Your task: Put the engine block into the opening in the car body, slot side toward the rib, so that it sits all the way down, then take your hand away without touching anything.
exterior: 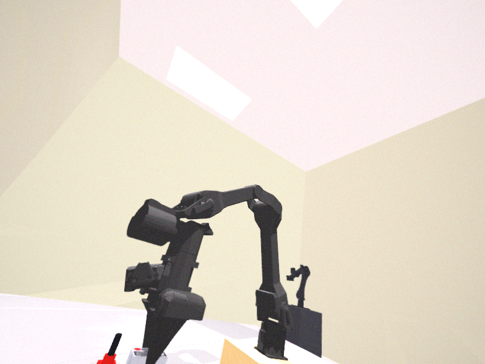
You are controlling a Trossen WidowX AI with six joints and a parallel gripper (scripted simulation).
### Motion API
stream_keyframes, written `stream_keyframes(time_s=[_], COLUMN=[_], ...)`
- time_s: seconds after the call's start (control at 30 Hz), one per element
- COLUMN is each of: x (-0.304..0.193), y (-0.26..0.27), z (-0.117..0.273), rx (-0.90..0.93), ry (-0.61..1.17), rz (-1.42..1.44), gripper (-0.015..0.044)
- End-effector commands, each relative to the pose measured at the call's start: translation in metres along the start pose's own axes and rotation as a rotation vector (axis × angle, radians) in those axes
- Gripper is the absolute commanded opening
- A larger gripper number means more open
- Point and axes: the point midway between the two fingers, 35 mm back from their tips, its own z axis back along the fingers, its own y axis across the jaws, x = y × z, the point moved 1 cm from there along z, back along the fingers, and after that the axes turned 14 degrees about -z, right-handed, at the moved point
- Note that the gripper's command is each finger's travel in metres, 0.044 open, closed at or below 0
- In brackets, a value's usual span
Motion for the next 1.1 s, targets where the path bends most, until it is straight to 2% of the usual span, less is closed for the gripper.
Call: stream_keyframes(time_s=[0.0,0.2,0.73,1.07], x=[-0.0002,-0.0015,-0.0015,-0.0014], y=[0.0006,-0.0001,-0.0002,-0.0002], z=[0.0014,0.0015,-0.0001,-0.0009], rx=[0.005,0.005,0.005,0.005], ry=[-0.001,-0.001,-0.001,-0.001], rz=[-0.109,-0.153,0.096,-0.092], gripper=[0.0158,0.0158,0.0158,0.0158])
